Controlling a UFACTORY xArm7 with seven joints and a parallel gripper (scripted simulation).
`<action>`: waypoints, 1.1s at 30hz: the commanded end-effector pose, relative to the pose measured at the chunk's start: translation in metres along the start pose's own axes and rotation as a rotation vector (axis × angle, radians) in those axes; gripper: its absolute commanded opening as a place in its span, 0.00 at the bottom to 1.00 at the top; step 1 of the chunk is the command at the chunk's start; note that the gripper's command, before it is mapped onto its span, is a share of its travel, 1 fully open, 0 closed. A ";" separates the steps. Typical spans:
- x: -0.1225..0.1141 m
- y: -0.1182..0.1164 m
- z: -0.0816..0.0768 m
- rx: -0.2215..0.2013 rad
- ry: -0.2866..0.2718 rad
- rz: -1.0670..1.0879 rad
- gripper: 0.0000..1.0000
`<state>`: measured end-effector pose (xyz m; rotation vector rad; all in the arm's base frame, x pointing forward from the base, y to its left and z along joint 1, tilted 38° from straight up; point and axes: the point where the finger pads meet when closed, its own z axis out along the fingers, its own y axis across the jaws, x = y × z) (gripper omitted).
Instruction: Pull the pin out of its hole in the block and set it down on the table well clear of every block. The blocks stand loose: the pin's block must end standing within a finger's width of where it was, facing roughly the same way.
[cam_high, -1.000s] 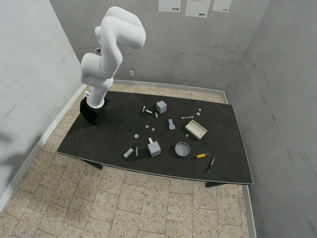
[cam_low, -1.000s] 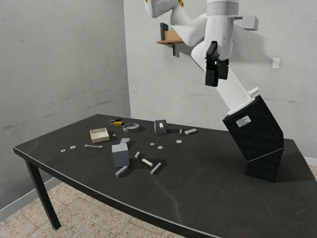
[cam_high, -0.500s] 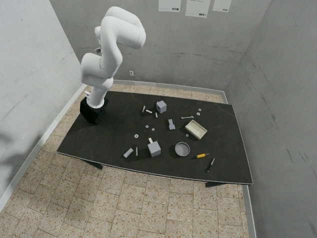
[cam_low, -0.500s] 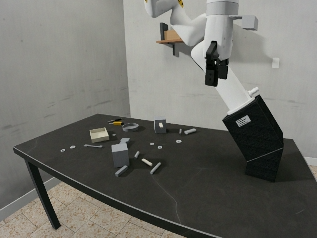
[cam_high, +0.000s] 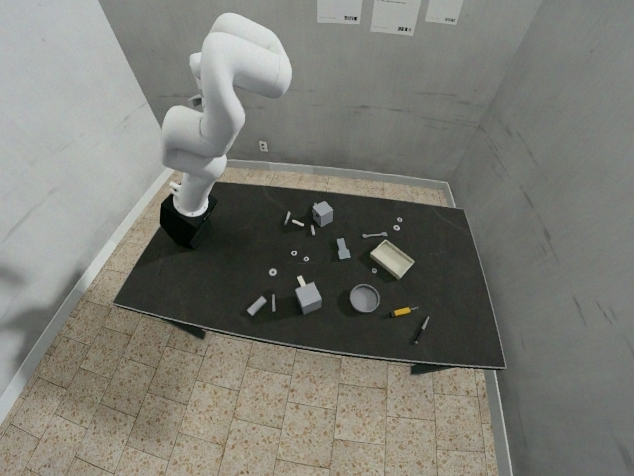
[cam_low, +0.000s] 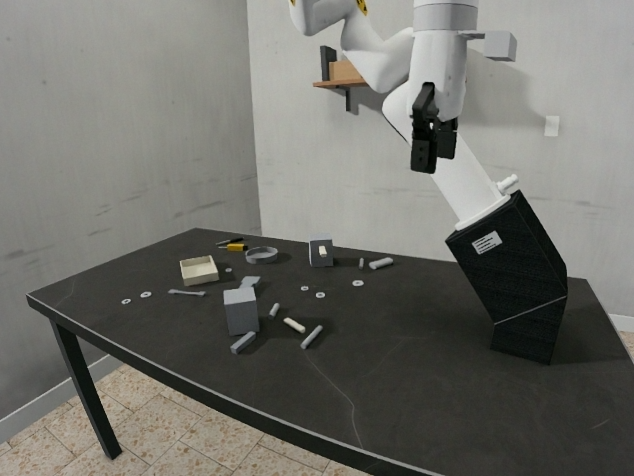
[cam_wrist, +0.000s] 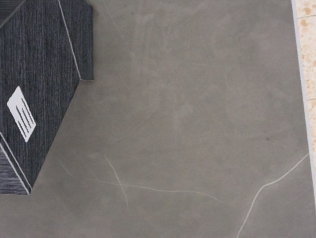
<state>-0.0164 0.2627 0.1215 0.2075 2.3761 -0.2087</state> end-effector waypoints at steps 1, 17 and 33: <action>0.001 0.001 -0.002 -0.004 0.002 0.000 1.00; 0.001 0.001 -0.002 -0.004 0.002 0.000 0.47; 0.001 0.001 -0.002 -0.004 0.002 0.000 0.47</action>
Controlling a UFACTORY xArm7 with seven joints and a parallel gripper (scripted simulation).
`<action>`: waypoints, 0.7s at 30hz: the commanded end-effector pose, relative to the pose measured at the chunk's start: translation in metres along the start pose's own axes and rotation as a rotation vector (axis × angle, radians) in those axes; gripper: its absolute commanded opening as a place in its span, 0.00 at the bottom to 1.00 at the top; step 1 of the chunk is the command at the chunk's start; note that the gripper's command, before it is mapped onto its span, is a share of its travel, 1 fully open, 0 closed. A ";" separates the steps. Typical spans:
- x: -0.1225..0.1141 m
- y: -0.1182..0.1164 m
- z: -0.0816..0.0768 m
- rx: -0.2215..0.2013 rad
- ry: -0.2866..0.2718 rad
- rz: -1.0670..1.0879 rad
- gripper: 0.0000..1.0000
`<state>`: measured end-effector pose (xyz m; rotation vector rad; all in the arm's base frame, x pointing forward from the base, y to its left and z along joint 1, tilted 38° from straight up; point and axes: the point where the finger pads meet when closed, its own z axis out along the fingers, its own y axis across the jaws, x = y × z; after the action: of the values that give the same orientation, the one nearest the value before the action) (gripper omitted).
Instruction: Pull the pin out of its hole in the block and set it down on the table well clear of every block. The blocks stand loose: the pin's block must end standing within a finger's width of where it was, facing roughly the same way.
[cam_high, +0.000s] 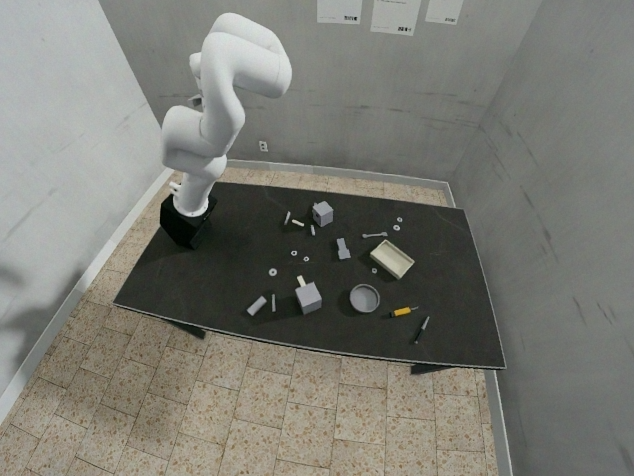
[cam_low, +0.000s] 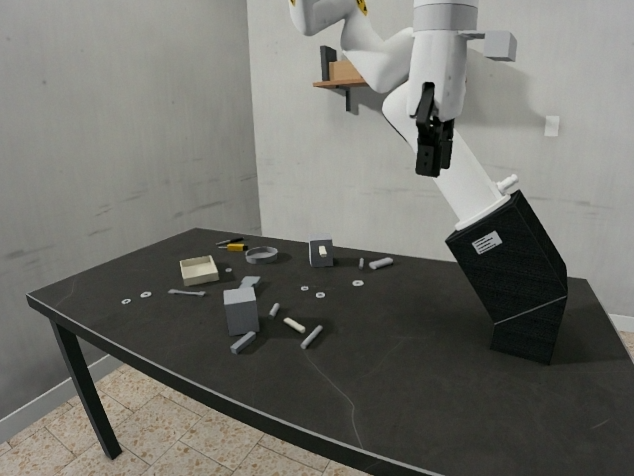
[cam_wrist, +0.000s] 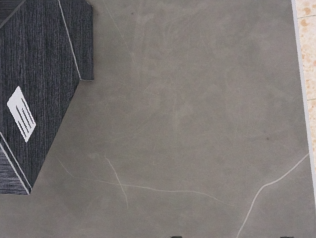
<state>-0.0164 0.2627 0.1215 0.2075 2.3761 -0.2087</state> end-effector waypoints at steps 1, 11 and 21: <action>0.001 0.001 -0.002 -0.004 0.002 0.000 0.47; 0.001 0.001 -0.002 -0.004 0.002 0.000 0.47; -0.001 0.002 -0.001 -0.004 0.004 0.003 0.47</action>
<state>-0.0162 0.2628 0.1216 0.2078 2.3762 -0.2085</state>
